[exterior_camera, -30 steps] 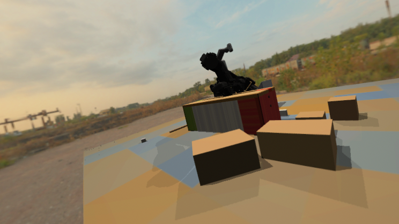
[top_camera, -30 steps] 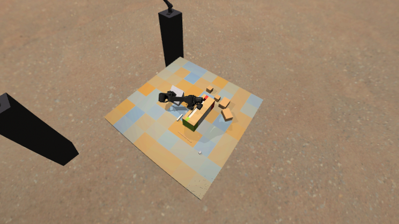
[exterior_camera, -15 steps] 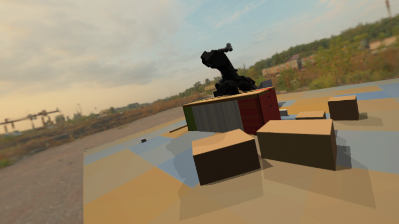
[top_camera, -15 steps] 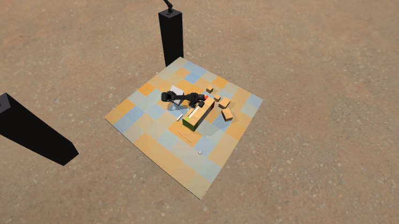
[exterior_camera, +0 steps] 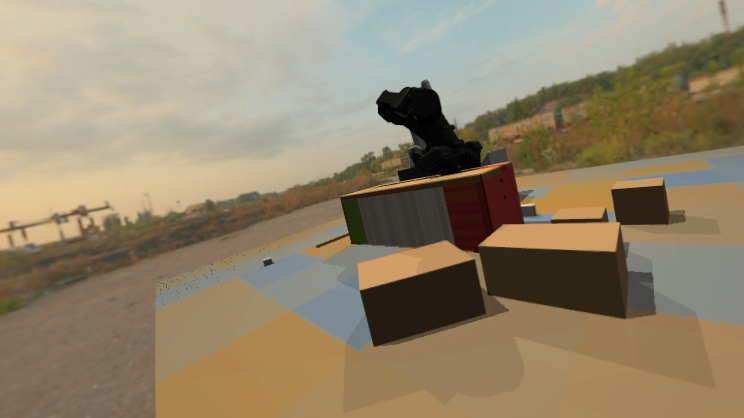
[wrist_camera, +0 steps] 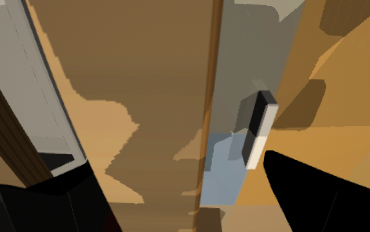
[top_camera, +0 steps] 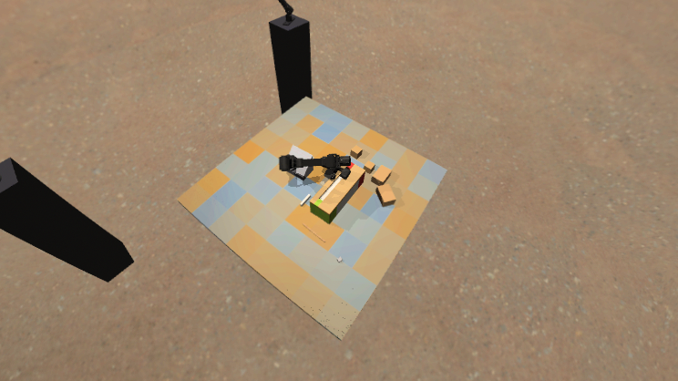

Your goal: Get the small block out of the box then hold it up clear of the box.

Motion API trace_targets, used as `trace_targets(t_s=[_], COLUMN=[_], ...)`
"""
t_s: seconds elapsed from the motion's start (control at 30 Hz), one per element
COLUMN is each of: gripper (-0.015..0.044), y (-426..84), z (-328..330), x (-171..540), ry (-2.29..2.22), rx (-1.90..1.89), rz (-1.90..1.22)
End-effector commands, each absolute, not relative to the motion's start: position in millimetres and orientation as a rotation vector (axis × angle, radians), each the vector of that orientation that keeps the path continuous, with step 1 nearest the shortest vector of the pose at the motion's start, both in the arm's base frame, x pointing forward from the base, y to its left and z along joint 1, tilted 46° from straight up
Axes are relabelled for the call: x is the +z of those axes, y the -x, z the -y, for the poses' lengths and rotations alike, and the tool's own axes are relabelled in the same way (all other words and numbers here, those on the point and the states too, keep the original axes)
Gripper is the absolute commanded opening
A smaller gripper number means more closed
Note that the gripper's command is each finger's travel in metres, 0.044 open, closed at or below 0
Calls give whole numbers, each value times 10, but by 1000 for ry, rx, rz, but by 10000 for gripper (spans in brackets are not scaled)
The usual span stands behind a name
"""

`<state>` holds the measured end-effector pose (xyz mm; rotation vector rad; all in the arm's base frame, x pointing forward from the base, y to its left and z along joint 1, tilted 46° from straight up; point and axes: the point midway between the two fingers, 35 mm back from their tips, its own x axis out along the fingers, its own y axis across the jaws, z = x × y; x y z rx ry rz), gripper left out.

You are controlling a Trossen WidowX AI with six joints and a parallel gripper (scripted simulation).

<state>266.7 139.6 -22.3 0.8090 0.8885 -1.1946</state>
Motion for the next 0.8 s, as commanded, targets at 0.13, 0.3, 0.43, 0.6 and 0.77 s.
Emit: trace_targets(t_s=[0.13,0.3,0.43,0.6,0.77], gripper=[400,400,400,400,400], y=[-2648,-2643,-2616,-2536,-2536], z=[-1539,-1575,-1739,-1974,-1974], x=[-390,-426,-246,55,55], ry=[-812,-812,-810,-806,-806], rx=[-1202,-1202,-1199,-1196,-1196], rz=[-891,-891,-893,-894,-894])
